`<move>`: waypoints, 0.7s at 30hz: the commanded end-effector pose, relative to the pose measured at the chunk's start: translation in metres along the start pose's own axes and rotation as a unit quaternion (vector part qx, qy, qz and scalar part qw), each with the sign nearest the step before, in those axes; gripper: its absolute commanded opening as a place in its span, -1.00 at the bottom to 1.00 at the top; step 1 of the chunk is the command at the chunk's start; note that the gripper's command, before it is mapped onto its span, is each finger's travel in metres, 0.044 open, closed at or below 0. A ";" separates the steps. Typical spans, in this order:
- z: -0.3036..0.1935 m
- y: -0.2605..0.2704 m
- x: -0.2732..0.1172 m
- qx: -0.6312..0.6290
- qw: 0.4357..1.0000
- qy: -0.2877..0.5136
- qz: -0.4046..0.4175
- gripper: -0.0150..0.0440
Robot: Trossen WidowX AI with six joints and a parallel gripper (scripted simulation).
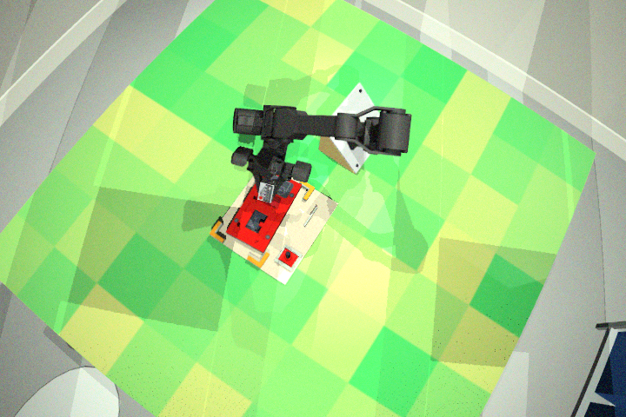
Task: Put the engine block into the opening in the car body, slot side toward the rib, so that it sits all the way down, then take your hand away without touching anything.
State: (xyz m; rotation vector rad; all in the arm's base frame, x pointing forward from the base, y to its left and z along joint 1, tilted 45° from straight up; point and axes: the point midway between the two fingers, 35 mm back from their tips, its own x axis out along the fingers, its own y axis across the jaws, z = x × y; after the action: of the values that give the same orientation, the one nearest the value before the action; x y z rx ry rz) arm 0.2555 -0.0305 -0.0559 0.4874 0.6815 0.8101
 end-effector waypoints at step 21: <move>-0.006 0.000 0.008 0.002 1.000 -0.007 0.000 0.67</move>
State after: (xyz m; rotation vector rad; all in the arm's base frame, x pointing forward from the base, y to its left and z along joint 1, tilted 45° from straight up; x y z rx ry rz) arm 0.2553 -0.0234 -0.0626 0.4996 0.6685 0.8051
